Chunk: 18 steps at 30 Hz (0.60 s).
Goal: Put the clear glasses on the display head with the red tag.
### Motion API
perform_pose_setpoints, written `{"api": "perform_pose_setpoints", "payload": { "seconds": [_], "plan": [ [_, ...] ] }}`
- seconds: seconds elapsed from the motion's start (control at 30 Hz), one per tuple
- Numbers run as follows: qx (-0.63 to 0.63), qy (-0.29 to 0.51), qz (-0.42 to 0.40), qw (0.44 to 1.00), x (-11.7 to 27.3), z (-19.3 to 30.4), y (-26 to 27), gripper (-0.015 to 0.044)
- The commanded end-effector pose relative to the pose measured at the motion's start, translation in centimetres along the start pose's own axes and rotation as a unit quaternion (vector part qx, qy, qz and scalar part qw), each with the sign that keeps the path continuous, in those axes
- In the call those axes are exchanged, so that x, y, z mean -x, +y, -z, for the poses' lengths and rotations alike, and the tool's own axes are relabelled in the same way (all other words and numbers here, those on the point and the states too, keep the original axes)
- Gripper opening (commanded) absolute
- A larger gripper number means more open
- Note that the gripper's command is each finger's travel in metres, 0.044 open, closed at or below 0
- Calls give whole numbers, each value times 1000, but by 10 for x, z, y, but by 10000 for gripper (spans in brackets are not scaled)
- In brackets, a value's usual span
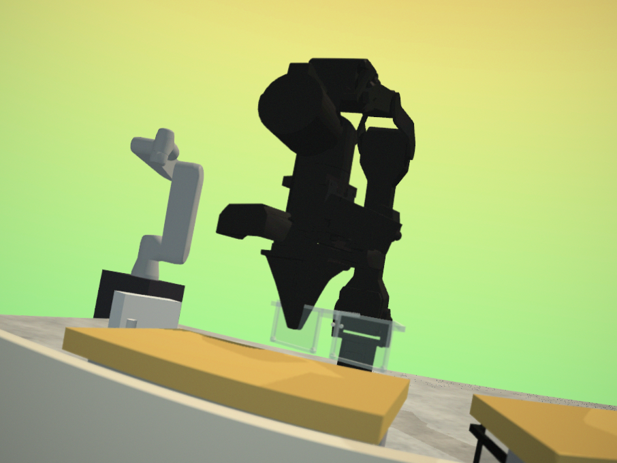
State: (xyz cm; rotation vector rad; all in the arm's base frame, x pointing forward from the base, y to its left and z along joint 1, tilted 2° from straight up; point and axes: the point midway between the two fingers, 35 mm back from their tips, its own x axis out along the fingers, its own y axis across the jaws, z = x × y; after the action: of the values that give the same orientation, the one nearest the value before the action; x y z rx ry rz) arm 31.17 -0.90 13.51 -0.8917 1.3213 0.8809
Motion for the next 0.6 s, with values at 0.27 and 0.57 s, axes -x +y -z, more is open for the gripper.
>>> {"api": "perform_pose_setpoints", "payload": {
  "seconds": [0.27,0.57],
  "plan": [
    [-225,0,2,974,2,15,-9,0],
    [-393,0,3,920,2,26,-14,0]
  ]
}}
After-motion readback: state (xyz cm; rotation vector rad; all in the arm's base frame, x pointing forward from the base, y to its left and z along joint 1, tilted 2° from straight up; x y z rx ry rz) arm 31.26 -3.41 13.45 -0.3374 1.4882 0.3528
